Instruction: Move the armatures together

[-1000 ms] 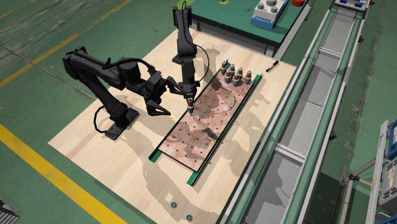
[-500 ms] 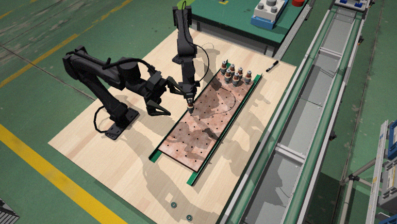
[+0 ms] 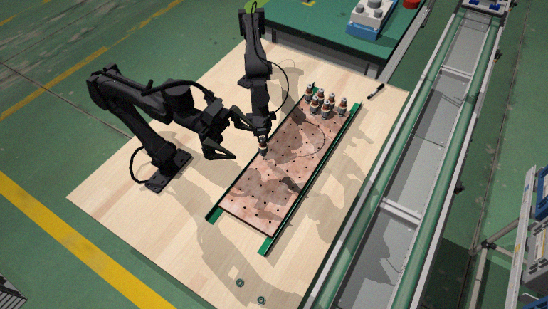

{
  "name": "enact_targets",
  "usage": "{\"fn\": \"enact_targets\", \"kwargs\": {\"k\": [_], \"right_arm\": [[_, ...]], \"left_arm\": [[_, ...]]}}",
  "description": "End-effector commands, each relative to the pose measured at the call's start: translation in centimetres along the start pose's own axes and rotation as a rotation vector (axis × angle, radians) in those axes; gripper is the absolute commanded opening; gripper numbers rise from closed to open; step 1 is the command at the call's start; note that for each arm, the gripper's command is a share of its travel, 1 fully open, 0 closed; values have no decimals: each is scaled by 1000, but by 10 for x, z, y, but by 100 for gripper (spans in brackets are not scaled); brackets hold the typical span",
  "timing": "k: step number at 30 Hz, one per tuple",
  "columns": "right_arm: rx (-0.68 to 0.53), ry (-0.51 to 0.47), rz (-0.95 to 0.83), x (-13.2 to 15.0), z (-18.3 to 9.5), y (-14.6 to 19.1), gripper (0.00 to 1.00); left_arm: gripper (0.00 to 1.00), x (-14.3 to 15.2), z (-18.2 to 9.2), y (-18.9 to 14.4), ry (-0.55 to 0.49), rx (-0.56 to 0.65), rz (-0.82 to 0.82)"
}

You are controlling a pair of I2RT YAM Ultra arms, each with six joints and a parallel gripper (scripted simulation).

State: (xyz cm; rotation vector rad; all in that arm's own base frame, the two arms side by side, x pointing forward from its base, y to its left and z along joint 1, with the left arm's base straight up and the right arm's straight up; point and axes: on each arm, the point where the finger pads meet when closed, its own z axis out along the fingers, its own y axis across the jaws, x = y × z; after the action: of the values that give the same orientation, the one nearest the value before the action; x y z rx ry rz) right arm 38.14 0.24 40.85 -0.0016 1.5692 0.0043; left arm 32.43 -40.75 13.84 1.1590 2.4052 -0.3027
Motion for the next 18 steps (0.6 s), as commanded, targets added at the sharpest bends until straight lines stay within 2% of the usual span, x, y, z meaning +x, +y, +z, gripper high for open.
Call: {"fn": "enact_targets", "kwargs": {"k": [1,11,18], "right_arm": [[12,-51,11,-25,-8,-2,100],[12,-51,11,-25,-8,-2,100],[12,-51,11,-25,-8,-2,100]], "left_arm": [[1,-46,-42,-5,-163,12,6],[1,-51,-53,-5,-172,12,8],[1,-49,-51,-5,-163,12,10]]}}
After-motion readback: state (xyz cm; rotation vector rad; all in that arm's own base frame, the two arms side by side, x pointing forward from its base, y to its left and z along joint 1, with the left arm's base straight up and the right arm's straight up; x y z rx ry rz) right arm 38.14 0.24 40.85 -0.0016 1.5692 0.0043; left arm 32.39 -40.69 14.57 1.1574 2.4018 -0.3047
